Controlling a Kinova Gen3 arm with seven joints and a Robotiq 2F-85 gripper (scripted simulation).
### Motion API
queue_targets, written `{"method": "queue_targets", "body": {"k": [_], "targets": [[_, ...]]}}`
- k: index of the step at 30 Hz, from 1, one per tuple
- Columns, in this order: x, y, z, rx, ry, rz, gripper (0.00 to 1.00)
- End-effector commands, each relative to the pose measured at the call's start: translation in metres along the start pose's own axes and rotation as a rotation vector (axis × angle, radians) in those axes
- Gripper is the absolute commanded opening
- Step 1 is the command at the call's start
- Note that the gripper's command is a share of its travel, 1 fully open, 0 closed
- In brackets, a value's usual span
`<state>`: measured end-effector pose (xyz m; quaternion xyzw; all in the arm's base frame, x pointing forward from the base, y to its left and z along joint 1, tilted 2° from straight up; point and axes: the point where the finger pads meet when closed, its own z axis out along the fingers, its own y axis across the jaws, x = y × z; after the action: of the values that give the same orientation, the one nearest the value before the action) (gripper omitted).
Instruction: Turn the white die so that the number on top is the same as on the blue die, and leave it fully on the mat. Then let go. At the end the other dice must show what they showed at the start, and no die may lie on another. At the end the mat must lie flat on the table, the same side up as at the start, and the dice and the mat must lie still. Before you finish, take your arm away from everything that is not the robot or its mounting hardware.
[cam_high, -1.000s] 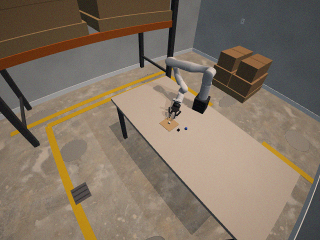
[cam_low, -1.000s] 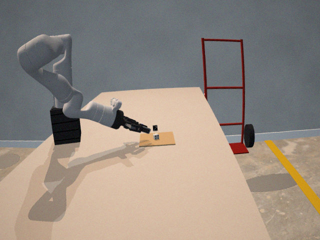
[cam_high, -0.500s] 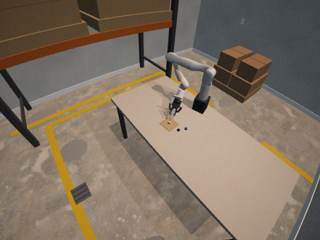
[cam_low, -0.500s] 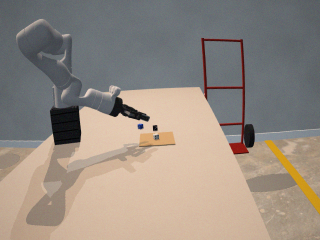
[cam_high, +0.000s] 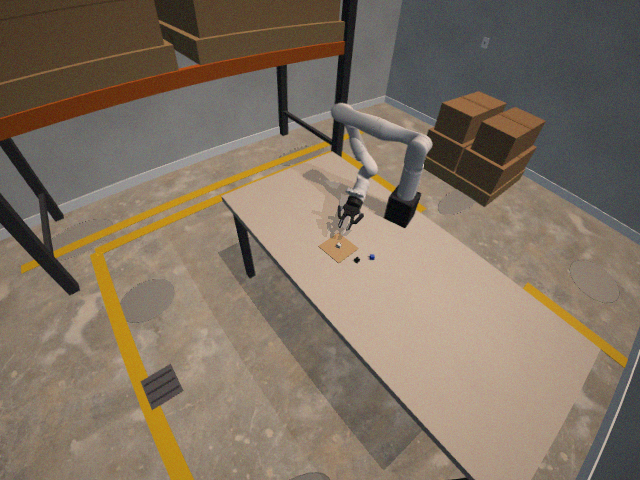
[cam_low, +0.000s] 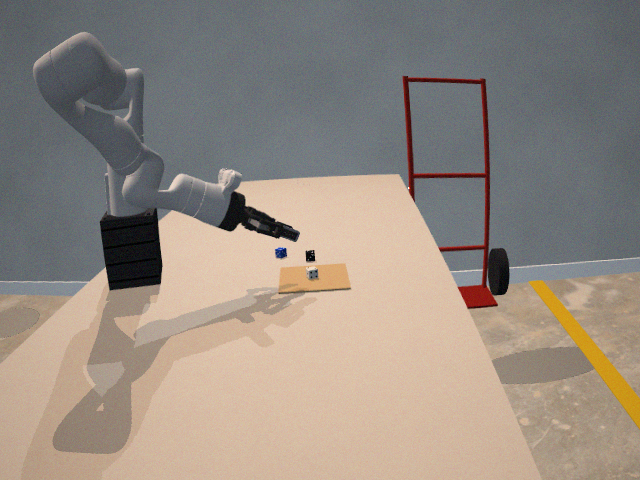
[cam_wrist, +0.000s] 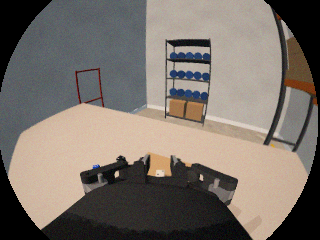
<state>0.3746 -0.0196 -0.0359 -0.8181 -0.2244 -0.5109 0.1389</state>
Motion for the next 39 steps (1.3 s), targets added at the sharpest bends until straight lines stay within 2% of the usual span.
{"method": "queue_targets", "body": {"k": [1,8,15,17,26,32,34,39], "targets": [[0.001,0.000,0.000,0.001,-0.002,-0.003,0.35],[0.003,0.000,0.001,0.004,-0.037,0.000,0.35],[0.007,0.000,0.003,0.002,-0.104,-0.002,0.35],[0.007,0.000,0.003,0.002,-0.104,-0.002,0.35],[0.013,0.000,0.007,0.002,-0.235,-0.003,0.35],[0.018,0.000,0.010,0.003,-0.350,-0.005,0.35],[0.018,0.000,0.010,0.003,-0.350,-0.005,0.35],[0.023,0.000,0.012,0.003,-0.460,-0.007,0.35]]}}
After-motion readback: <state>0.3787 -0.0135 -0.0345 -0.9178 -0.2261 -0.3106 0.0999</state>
